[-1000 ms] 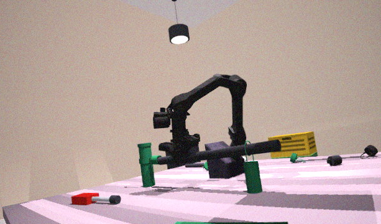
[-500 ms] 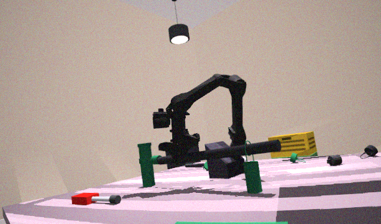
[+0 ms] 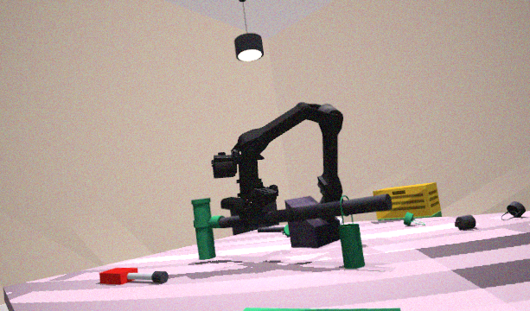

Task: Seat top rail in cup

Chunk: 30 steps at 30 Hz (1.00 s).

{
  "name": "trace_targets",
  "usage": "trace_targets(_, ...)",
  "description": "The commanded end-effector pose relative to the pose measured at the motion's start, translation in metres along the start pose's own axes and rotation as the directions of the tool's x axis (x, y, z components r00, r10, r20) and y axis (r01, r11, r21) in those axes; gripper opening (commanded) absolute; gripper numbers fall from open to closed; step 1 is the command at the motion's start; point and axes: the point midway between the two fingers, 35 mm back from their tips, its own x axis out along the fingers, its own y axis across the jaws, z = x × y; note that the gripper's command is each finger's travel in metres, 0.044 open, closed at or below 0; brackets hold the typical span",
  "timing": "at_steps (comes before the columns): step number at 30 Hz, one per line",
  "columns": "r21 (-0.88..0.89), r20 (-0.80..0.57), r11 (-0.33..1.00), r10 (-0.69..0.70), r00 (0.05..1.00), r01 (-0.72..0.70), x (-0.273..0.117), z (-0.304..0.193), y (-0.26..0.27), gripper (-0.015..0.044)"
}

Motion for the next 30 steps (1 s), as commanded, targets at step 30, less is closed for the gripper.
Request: trace_targets(30,0.001,-0.001,1.0,-0.005,1.0,0.005,-0.0086,0.0099,-0.001,0.0)
